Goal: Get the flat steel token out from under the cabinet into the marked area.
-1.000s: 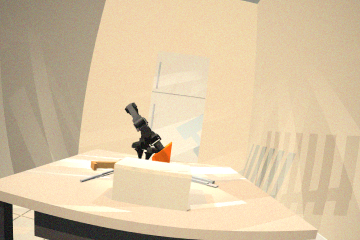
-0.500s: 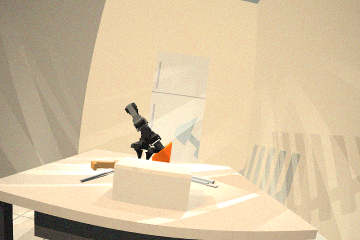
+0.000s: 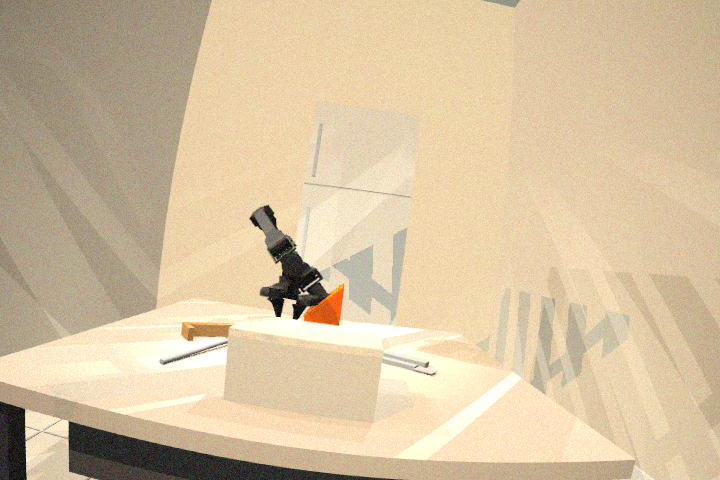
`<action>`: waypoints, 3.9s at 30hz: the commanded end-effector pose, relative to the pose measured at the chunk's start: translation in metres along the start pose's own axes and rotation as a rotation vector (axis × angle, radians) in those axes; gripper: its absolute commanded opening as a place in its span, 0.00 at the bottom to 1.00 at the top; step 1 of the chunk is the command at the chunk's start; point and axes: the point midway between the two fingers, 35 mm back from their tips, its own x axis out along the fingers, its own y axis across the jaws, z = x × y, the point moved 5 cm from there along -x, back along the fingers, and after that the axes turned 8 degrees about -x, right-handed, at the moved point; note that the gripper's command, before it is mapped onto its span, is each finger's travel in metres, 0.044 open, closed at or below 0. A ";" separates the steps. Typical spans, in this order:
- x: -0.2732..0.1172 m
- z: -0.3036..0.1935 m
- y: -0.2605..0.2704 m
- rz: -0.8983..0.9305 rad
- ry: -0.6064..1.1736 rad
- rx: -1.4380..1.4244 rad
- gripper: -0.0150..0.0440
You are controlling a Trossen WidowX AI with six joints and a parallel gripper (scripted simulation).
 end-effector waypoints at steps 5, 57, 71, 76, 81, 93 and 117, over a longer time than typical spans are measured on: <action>0.000 0.000 0.000 -0.001 0.000 -0.069 0.71; 0.000 0.000 0.000 -0.001 0.000 -0.479 0.71; 0.000 0.000 0.000 -0.001 0.000 -0.563 0.71; 0.000 0.000 0.000 -0.001 0.000 -0.601 0.71; 0.001 0.000 0.000 -0.001 0.000 -0.634 0.71; 0.025 -0.001 -0.001 -0.002 0.000 -0.668 0.71; 0.060 0.000 -0.001 -0.001 0.001 -0.668 0.71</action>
